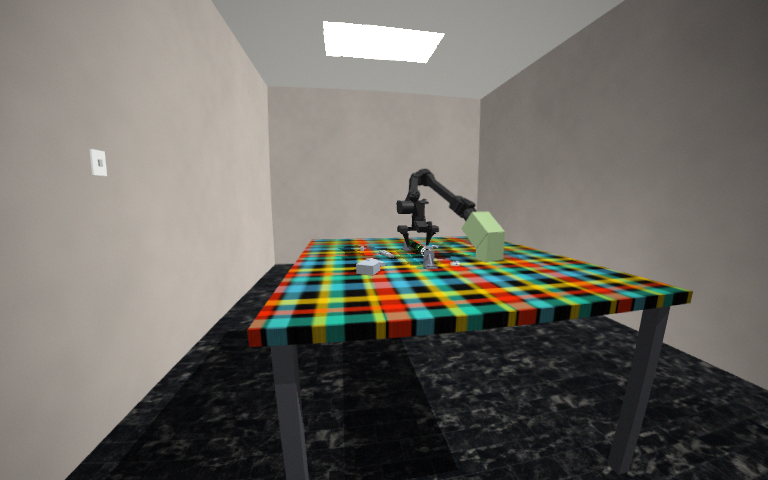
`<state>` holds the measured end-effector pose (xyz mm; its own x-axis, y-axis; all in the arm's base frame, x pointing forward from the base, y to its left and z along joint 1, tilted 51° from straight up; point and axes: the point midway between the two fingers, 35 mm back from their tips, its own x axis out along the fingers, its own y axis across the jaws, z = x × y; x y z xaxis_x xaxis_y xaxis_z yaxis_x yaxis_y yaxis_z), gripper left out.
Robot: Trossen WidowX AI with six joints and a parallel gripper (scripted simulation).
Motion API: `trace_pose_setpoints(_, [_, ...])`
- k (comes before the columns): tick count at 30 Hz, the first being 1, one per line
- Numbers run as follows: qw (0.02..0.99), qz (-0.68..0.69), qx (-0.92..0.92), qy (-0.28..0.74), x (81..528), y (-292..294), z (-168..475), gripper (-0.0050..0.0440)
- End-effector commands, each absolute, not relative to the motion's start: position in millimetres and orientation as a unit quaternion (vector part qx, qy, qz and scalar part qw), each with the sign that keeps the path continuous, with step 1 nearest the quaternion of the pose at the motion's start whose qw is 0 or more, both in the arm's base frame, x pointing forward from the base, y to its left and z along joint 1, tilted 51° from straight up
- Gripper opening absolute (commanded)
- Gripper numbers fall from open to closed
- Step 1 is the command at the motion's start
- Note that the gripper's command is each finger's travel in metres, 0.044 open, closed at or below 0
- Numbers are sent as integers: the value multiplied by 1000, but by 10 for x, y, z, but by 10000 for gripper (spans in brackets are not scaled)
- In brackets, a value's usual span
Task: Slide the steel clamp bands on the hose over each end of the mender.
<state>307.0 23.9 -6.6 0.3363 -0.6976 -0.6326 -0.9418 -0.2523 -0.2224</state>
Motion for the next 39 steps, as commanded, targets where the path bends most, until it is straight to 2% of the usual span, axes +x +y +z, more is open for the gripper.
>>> trace_pose_setpoints(1, [290, 209, -763, 539, 3004, 221, 49, 440])
trace_pose_setpoints(20, [290, 209, -763, 539, 3004, 221, 49, 440])
trace_pose_setpoints(25, [282, 215, -762, 542, 3107, -68, -209, 440])
trace_pose_setpoints(37, [290, 209, -763, 539, 3154, -94, -236, 440])
trace_pose_setpoints(39, [290, 209, -763, 539, 3154, -94, -236, 392])
